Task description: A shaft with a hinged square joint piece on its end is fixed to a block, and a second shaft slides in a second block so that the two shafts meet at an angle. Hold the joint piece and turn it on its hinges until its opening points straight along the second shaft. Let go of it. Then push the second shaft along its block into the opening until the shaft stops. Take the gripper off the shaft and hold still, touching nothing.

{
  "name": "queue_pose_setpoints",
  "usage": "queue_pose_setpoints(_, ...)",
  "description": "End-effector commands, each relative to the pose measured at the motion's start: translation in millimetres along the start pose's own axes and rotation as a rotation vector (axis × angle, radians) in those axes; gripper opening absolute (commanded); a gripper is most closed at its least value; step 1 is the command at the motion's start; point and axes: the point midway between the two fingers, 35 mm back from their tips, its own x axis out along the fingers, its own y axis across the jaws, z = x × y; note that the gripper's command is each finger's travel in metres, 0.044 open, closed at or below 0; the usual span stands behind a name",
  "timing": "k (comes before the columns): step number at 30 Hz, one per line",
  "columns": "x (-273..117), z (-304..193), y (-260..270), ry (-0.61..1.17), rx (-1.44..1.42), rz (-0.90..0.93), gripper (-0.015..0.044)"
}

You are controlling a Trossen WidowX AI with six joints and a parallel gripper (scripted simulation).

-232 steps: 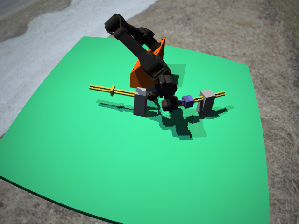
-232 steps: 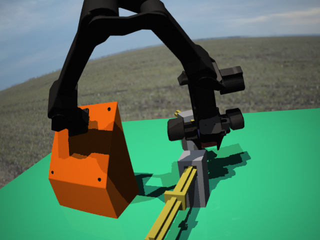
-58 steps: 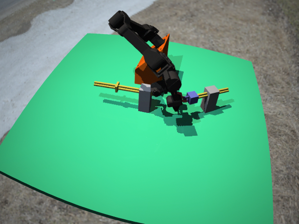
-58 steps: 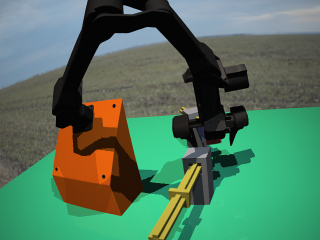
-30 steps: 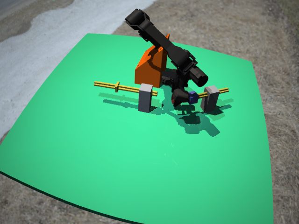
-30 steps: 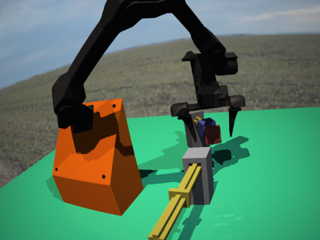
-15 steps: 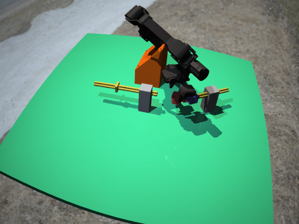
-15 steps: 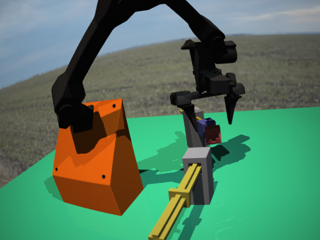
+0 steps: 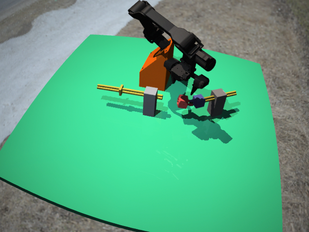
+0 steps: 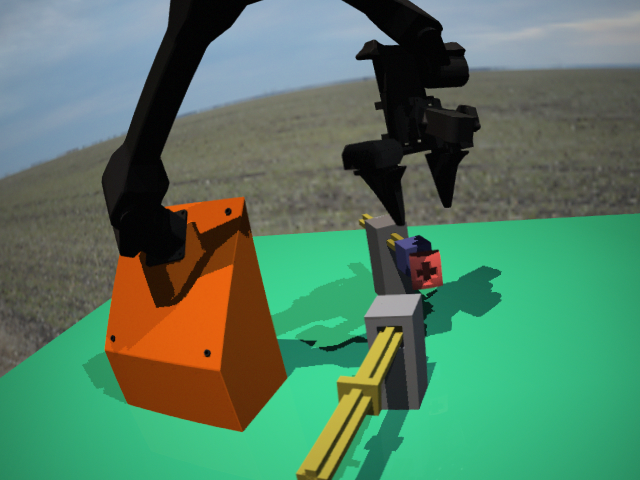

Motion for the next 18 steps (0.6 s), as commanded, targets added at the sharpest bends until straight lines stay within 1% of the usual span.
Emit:
queue_pose_setpoints(1, -16, 3, -2, 0.017, -0.124, 0.021, 0.0440)
queue_pose_setpoints(13, -54, 3, -11, 0.049, -0.507, 0.063, 0.0440)
queue_pose_setpoints(18, -56, 2, -12, 0.051, -0.528, 0.065, 0.0440)
